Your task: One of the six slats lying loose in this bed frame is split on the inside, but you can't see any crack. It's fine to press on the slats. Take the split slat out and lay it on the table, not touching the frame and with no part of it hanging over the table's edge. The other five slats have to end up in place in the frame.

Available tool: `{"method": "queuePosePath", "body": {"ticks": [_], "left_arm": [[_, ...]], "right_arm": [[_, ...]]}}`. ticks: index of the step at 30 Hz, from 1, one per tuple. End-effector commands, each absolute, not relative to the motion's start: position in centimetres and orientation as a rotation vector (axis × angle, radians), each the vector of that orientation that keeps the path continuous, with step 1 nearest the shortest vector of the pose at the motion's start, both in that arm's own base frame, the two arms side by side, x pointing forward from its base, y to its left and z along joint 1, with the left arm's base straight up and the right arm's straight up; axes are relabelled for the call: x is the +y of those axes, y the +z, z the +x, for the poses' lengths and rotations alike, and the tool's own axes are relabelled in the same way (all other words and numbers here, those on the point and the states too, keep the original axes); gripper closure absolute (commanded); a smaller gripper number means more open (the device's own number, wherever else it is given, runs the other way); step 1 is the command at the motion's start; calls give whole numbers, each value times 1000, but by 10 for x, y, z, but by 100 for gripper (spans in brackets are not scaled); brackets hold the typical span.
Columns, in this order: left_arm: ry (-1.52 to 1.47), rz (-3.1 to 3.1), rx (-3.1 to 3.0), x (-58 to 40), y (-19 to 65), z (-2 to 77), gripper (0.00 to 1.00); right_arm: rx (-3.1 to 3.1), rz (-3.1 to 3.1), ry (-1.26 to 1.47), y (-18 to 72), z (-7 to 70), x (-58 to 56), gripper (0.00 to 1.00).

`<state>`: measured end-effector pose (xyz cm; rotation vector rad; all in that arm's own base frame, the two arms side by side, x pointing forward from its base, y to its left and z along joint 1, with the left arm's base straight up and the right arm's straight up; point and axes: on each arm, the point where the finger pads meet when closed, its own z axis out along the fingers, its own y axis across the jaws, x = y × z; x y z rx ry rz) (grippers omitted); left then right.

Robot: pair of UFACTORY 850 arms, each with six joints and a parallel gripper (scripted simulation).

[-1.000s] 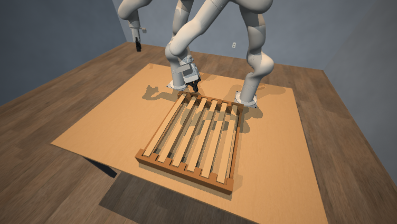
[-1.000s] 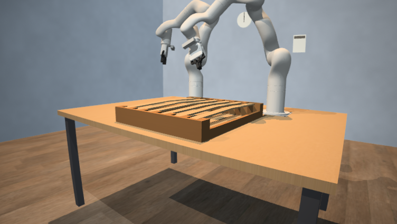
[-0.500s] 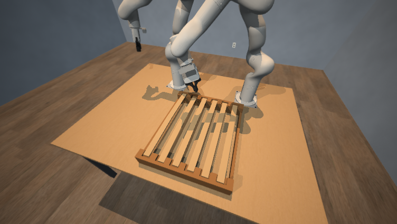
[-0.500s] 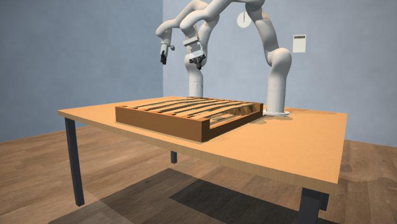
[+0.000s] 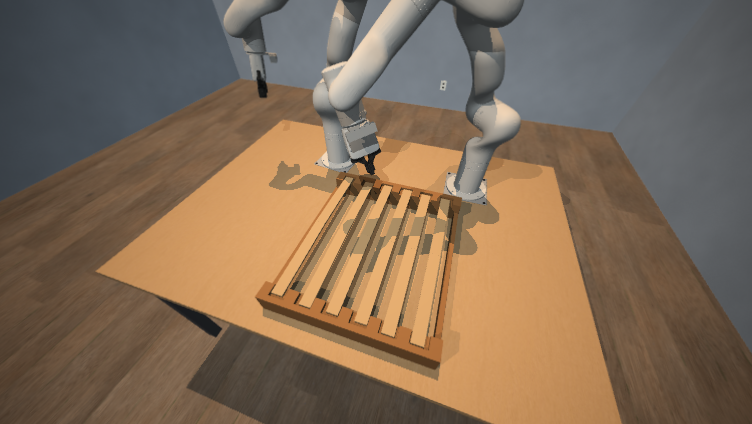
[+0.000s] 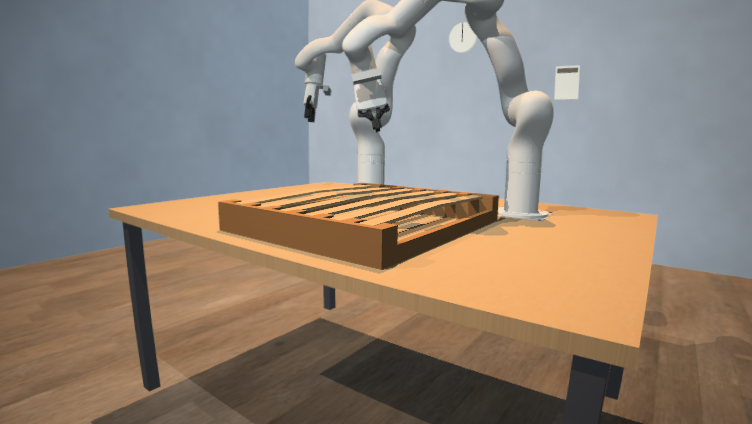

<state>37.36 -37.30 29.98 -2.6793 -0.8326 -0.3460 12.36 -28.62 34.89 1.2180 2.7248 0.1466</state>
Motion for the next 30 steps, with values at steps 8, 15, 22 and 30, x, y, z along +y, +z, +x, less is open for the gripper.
{"method": "queuePosePath", "body": {"ticks": [8, 15, 22, 30], "left_arm": [[-322, -2669, -977, -373, 300, 373, 100], [-215, -2581, -1432, -373, 300, 373, 100], [-210, -2576, -1452, -373, 300, 373, 100], [-111, -2442, -1826, -373, 300, 373, 100]], "right_arm": [[2724, 1217, 145, 350, 124, -287, 0], [2724, 1217, 145, 350, 124, -287, 0], [2724, 1217, 145, 350, 124, -287, 0], [2724, 1217, 145, 350, 124, -287, 0]]}}
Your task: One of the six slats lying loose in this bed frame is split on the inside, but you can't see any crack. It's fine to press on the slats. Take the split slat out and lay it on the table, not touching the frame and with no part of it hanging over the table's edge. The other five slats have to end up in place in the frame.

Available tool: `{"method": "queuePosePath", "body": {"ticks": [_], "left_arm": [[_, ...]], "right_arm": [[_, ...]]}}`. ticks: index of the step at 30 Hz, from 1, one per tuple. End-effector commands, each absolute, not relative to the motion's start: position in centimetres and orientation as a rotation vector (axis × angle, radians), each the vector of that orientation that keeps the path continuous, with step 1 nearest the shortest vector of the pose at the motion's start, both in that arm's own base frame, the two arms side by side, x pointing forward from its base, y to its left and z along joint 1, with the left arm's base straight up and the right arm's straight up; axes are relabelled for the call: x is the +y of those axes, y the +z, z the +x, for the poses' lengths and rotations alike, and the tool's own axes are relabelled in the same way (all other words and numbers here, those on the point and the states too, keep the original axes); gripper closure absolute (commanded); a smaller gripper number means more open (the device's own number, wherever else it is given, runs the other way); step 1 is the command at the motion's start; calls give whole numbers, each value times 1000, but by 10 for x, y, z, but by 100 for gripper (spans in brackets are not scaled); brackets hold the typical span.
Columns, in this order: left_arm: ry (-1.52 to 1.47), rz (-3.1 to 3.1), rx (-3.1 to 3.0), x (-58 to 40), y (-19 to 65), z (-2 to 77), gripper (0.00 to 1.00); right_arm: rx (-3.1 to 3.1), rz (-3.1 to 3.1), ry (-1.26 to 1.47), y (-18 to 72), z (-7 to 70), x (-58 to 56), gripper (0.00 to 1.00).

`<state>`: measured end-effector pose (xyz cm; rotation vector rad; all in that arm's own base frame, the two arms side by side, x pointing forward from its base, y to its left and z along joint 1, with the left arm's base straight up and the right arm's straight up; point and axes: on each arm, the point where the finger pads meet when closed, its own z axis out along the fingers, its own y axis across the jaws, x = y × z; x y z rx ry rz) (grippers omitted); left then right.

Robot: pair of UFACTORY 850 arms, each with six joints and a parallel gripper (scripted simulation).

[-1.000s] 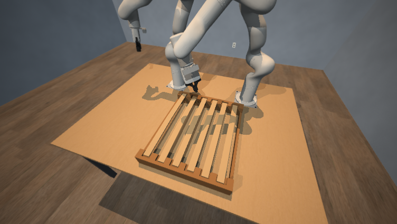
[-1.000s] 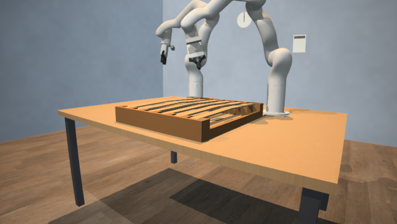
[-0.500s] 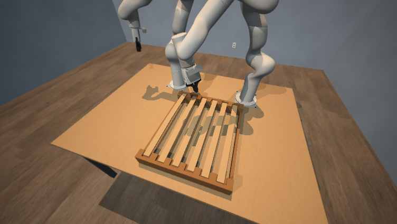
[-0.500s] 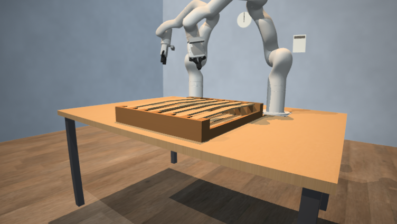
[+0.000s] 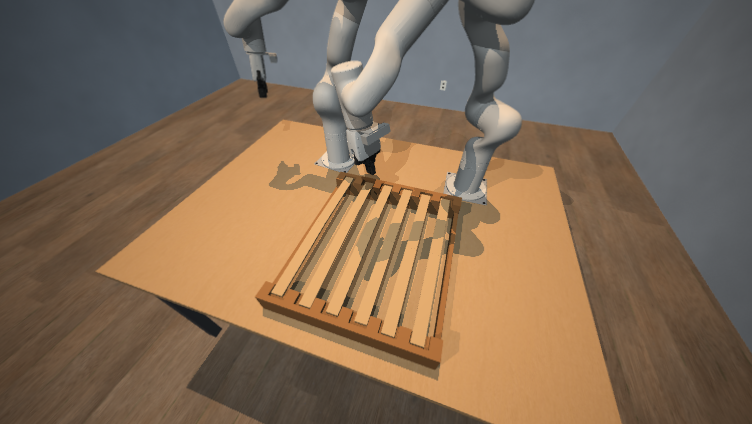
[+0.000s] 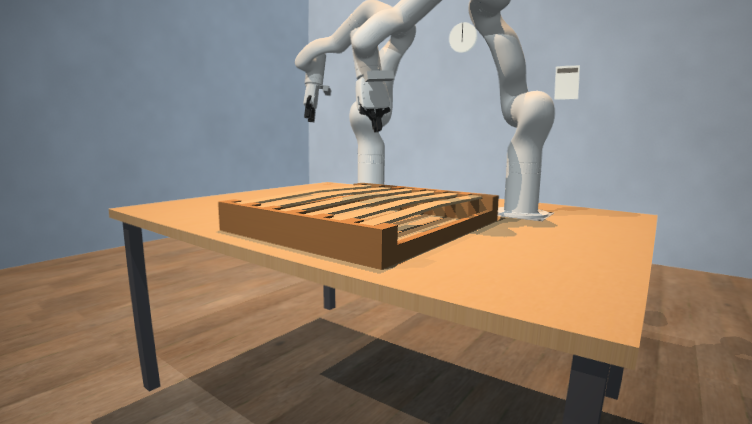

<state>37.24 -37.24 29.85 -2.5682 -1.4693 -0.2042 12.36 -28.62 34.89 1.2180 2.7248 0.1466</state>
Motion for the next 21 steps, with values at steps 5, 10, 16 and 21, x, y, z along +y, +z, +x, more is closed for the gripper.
{"method": "queuePosePath", "body": {"ticks": [5, 10, 16, 21], "left_arm": [[-86, -2402, -1914, -373, 300, 373, 100], [-86, -2402, -1914, -373, 300, 373, 100], [-2, -2250, -2195, -373, 300, 373, 100], [-2, -2250, -2195, -373, 300, 373, 100]], "right_arm": [[2724, 1217, 145, 350, 124, -287, 0], [2724, 1217, 145, 350, 124, -287, 0], [2724, 1217, 145, 350, 124, -287, 0], [2724, 1217, 145, 350, 124, -287, 0]]}}
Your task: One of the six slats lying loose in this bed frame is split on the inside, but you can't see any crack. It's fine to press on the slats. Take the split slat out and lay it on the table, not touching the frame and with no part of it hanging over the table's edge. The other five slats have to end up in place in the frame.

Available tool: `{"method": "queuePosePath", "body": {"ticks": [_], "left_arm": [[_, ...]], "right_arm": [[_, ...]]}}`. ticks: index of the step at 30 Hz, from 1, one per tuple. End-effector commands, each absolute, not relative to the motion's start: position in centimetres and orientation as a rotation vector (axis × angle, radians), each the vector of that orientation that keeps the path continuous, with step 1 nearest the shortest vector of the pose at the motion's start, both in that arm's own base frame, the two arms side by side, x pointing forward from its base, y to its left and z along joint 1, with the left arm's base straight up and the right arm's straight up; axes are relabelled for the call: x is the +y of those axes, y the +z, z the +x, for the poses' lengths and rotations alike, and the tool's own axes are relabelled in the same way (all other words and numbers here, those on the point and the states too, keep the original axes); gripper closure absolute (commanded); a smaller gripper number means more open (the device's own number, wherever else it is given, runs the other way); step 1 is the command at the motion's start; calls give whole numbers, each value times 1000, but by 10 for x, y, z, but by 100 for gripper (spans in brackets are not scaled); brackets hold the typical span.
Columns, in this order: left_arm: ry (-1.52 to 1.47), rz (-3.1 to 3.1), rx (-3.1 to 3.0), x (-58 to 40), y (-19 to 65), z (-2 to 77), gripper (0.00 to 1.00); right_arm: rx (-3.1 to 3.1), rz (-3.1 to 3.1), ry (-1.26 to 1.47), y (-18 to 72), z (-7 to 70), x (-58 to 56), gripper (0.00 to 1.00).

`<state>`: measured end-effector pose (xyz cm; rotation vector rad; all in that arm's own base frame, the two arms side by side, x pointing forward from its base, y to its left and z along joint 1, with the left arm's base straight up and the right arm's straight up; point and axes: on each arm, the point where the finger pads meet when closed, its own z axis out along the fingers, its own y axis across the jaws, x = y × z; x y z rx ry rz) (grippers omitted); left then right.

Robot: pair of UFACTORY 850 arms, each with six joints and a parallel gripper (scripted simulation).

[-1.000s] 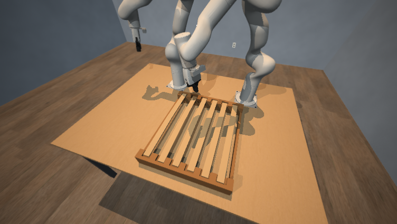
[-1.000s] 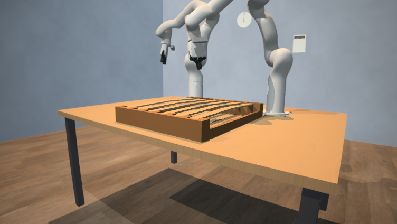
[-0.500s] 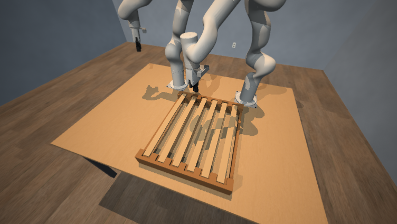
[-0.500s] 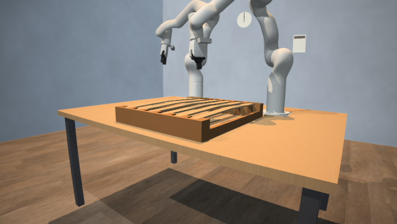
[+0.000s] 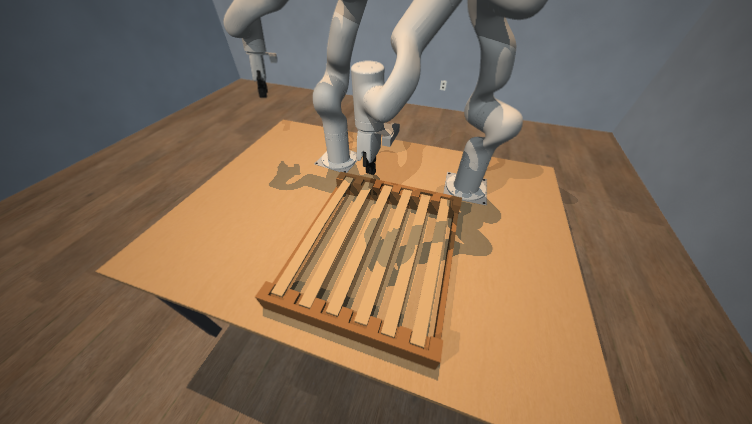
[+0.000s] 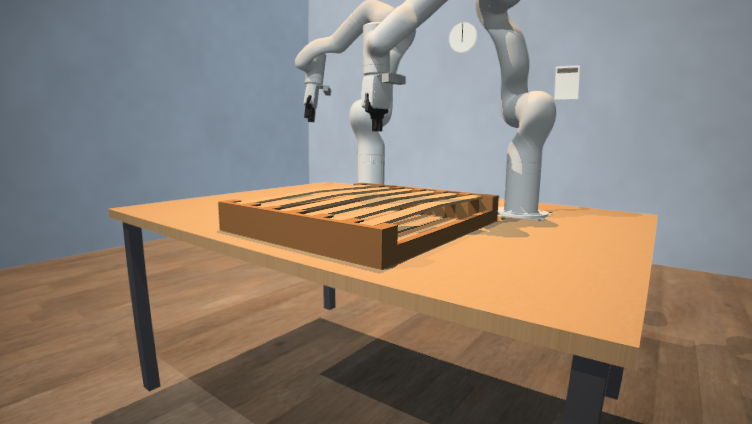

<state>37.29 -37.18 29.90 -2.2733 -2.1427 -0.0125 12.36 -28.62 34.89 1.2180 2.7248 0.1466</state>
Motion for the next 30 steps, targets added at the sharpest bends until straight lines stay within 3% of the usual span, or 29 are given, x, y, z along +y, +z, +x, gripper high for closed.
{"method": "queuePosePath", "body": {"ticks": [1, 28, 30], "left_arm": [[-2, -2250, -2195, -373, 300, 373, 100], [-2, -2251, -2194, -416, 270, 402, 100], [-2, -2251, -2194, -459, 240, 430, 100]], "right_arm": [[2724, 1217, 145, 350, 124, -287, 0], [2724, 1217, 145, 350, 124, -287, 0], [2724, 1217, 145, 350, 124, -287, 0]]}}
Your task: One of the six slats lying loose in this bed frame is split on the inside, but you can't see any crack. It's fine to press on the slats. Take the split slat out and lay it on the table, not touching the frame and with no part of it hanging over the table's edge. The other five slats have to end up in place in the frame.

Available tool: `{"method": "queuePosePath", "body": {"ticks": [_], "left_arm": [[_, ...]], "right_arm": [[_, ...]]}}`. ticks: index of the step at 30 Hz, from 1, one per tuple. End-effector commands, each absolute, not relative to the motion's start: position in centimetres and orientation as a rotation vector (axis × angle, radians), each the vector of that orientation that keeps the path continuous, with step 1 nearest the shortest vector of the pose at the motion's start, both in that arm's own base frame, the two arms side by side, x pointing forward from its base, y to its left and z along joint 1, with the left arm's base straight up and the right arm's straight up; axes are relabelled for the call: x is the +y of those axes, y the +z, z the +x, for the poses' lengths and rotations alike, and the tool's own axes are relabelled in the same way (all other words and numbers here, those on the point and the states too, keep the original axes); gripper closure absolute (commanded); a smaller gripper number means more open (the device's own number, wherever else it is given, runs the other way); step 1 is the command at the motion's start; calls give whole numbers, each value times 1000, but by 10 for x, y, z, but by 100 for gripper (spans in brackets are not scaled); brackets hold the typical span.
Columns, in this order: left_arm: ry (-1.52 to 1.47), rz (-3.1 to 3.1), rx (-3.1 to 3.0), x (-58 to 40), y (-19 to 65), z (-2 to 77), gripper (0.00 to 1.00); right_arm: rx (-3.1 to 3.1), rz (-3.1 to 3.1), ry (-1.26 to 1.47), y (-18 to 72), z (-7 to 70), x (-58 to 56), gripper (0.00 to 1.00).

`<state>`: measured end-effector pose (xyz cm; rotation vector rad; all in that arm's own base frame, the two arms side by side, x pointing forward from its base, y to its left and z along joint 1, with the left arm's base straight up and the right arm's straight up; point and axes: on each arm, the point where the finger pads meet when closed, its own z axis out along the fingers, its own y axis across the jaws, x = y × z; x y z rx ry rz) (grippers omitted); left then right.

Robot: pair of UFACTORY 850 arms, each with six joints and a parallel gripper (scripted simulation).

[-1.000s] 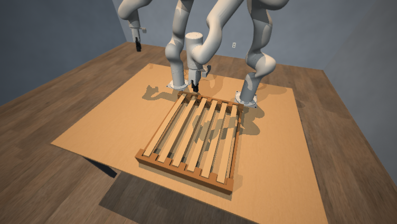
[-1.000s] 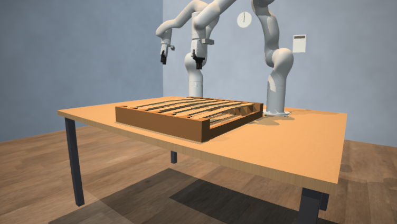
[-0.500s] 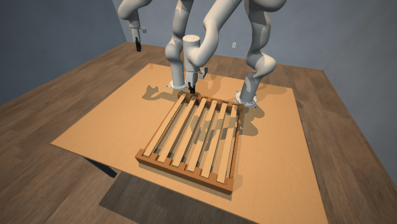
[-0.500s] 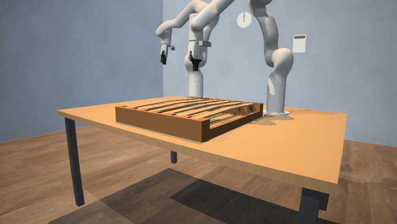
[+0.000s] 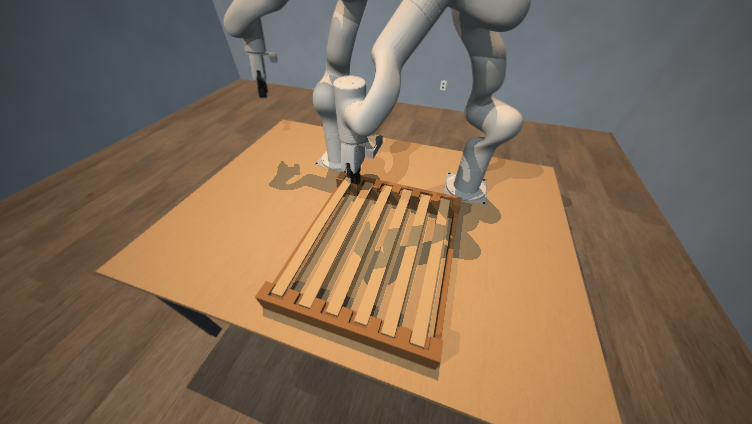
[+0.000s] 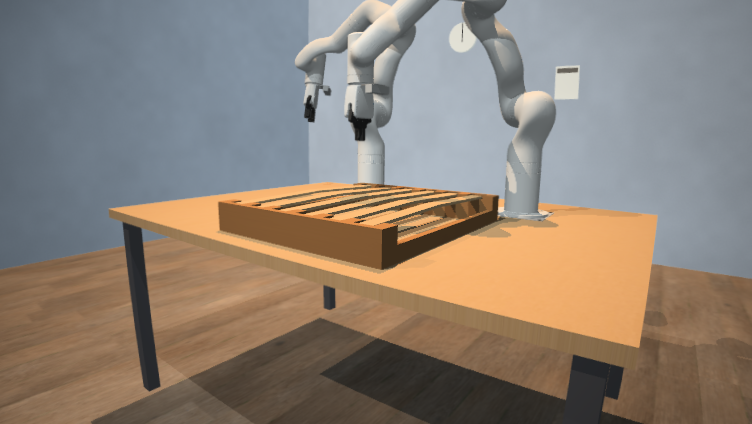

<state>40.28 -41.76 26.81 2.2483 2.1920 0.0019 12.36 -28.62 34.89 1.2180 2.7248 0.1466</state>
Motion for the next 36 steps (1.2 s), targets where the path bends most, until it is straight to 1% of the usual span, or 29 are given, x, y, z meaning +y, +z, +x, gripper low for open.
{"method": "queuePosePath", "body": {"ticks": [1, 15, 16, 32, 33, 36], "left_arm": [[2, 2248, 2191, -459, 240, 430, 100], [2, 2248, 2191, -459, 240, 430, 100], [2, 2248, 2191, -502, 210, 459, 100], [2, 2248, 2191, -502, 210, 459, 100], [2, 2249, 2192, -541, 182, 485, 100], [2, 2249, 2192, -541, 182, 485, 100]], "right_arm": [[2724, 1217, 145, 350, 124, -287, 0], [2724, 1217, 145, 350, 124, -287, 0], [2724, 1217, 145, 350, 124, -287, 0], [2724, 1217, 145, 350, 124, -287, 0], [2724, 1217, 145, 350, 124, -287, 0], [2724, 1217, 145, 350, 124, -287, 0]]}}
